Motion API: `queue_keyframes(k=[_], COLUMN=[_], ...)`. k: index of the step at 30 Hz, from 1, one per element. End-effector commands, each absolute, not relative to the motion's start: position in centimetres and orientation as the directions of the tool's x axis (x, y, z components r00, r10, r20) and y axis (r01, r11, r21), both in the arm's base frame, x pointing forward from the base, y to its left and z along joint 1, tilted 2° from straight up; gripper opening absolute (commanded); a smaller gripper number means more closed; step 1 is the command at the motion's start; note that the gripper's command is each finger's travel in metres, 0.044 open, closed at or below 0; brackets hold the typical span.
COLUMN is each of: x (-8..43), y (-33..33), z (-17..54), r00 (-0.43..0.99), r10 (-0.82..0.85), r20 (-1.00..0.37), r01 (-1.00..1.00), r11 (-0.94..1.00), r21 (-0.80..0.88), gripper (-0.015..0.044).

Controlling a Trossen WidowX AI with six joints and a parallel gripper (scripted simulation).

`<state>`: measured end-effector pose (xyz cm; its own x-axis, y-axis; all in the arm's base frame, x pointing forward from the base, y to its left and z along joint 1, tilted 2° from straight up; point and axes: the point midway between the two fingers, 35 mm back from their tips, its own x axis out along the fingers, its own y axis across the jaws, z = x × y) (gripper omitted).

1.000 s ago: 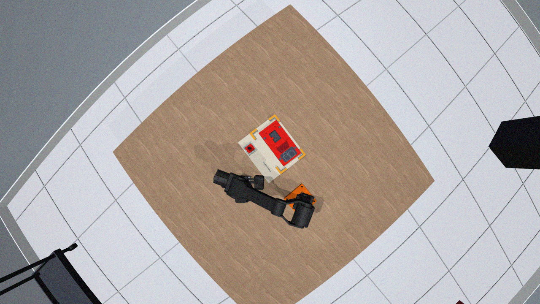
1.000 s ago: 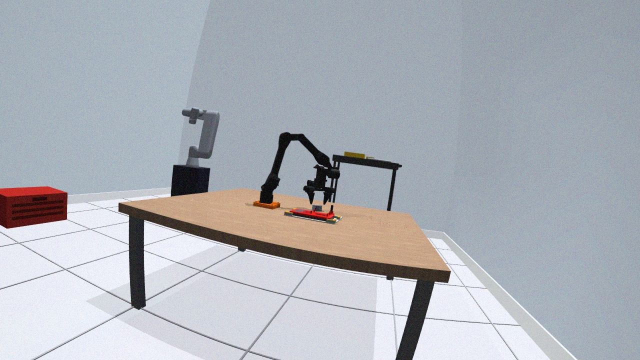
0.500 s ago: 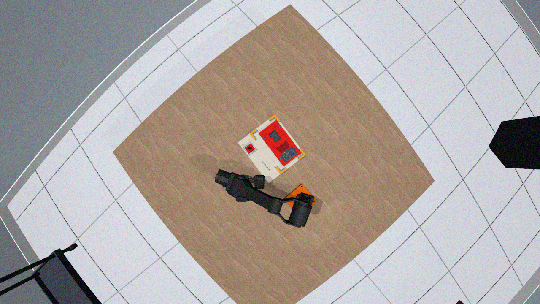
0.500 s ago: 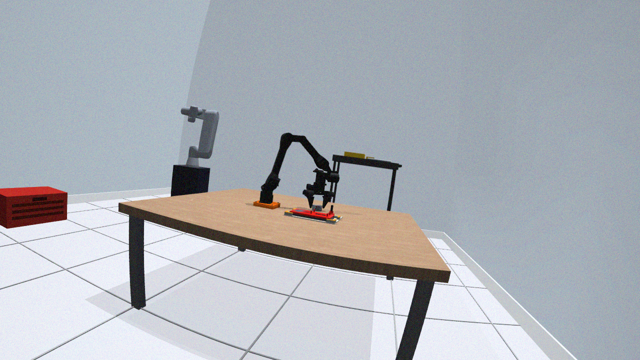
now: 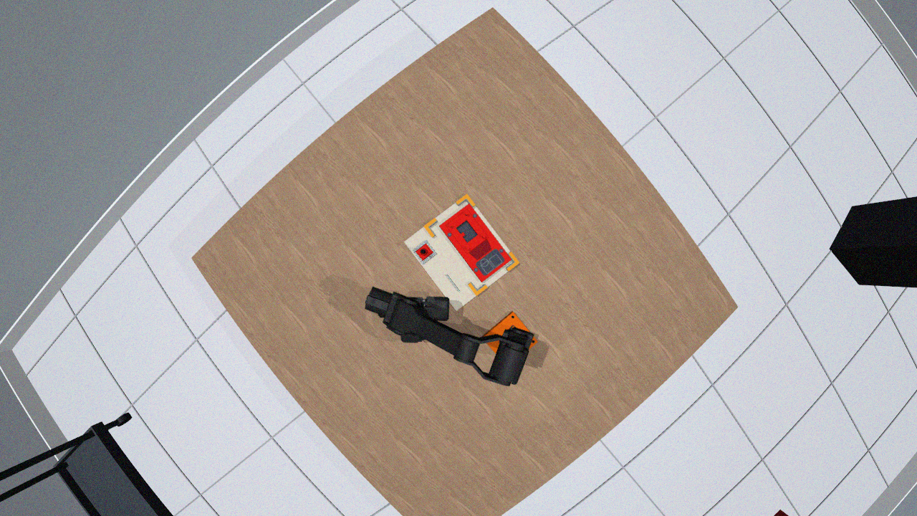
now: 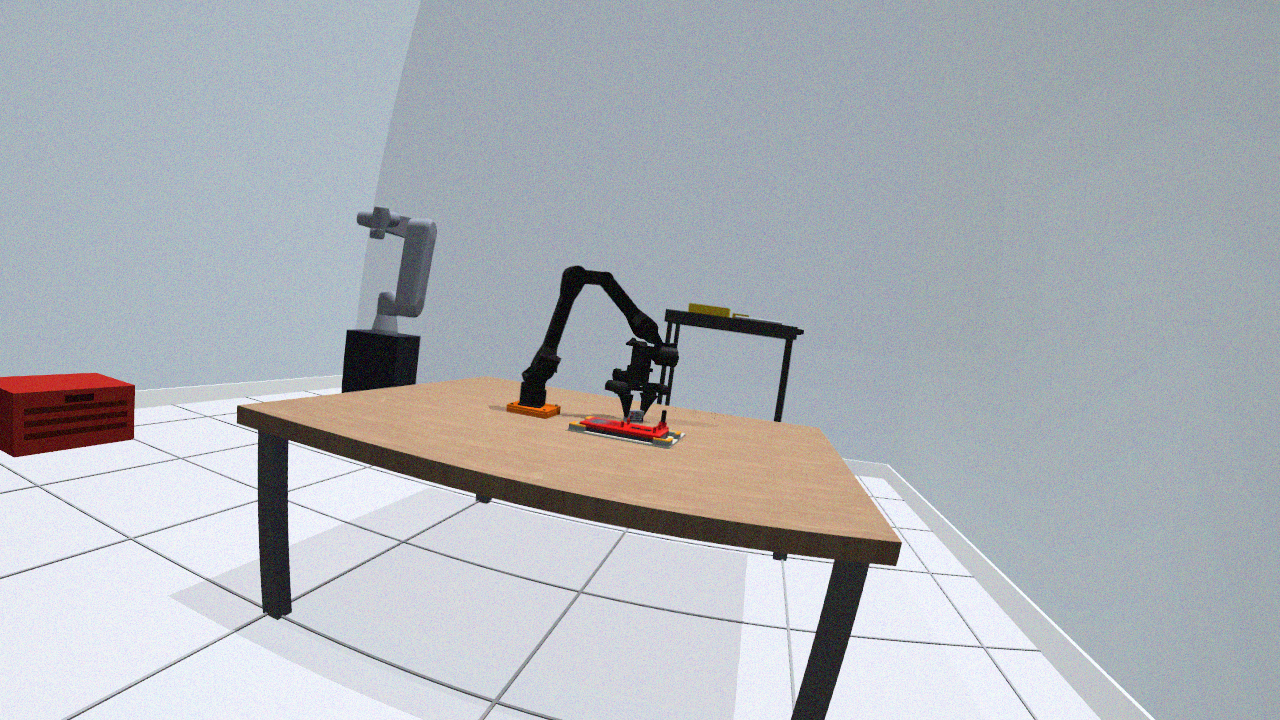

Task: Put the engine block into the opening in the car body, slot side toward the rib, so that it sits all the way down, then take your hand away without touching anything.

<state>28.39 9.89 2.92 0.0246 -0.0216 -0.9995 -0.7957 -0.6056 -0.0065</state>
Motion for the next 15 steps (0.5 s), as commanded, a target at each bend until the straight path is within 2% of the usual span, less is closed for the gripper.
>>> queue_keyframes(k=[1,5,15], x=[28.4,28.6,29.0], y=[9.9,10.1,10.3], z=[3.0,4.2,7.2], r00=[0.023,0.024,0.024], r10=[-0.020,-0.019,-0.019], r20=[-1.000,-1.000,-1.000], r01=[-0.793,-0.793,-0.793], r11=[-0.609,-0.609,-0.609], r21=[-0.007,-0.007,-0.007], gripper=[0.0105,0.0000,0.0000])
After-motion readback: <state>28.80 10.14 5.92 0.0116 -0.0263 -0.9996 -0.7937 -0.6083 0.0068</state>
